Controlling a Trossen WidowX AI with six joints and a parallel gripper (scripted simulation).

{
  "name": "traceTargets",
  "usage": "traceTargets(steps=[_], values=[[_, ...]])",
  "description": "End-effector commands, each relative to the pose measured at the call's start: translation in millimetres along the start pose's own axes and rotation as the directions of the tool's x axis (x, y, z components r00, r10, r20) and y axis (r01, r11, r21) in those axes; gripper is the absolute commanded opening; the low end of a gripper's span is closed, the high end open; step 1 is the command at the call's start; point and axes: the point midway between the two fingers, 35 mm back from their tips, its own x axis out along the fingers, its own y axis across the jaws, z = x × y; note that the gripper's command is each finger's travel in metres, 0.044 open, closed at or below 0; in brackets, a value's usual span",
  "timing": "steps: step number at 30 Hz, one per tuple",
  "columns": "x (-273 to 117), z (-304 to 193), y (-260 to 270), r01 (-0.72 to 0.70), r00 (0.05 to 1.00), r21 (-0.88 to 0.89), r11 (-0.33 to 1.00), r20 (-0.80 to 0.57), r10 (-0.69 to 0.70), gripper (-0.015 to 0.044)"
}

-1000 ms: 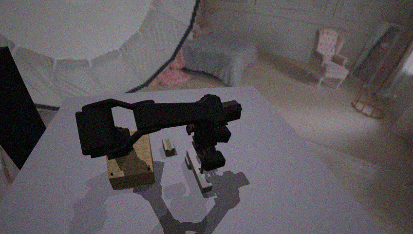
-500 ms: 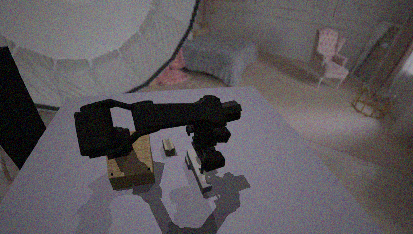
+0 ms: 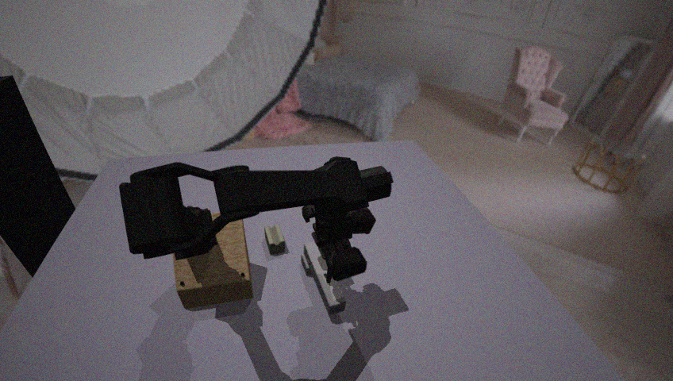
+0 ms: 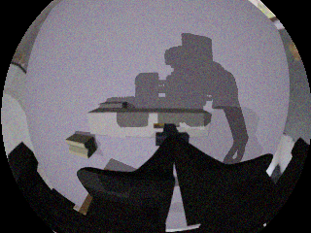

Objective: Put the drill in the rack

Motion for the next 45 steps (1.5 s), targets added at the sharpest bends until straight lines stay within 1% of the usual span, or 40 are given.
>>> traceTargets(steps=[1,10,14,19,23,25,27,29,31,33,35,40,41,45], values=[[24,-7,-6,0.014,0.998,0.029,0.999,-0.058,-0.012,0.0],[28,-7,-7,0.014,0.998,0.029,0.999,-0.058,-0.012,0.0],[9,-2,-5,0.009,0.998,0.029,1.0,-0.057,-0.007,0.0105],[-45,6,-1,0.009,0.998,0.028,1.0,-0.058,-0.007,0.0236],[-53,6,-1,0.01,0.998,0.028,1.0,-0.059,-0.008,0.0341],[-42,9,6,0.008,0.999,-0.048,0.999,-0.044,-0.01,0.0394],[-31,15,29,-0.004,0.999,-0.247,0.969,-0.044,-0.007,0.044],[-17,18,53,-0.017,0.999,-0.458,0.889,-0.046,-0.005,0.044],[-4,19,78,-0.029,0.999,-0.645,0.763,-0.048,-0.003,0.044],[10,17,101,-0.039,0.999,-0.8,0.599,-0.05,-0.002,0.044],[23,13,124,-0.047,0.999,-0.912,0.406,-0.052,-0.002,0.044],[46,1,158,-0.057,0.998,-0.997,0.056,-0.057,-0.004,0.044],[47,0,160,-0.057,0.998,-0.998,0.033,-0.057,-0.004,0.044],[47,0,160,-0.057,0.998,-0.998,0.03,-0.057,-0.004,0.044]])
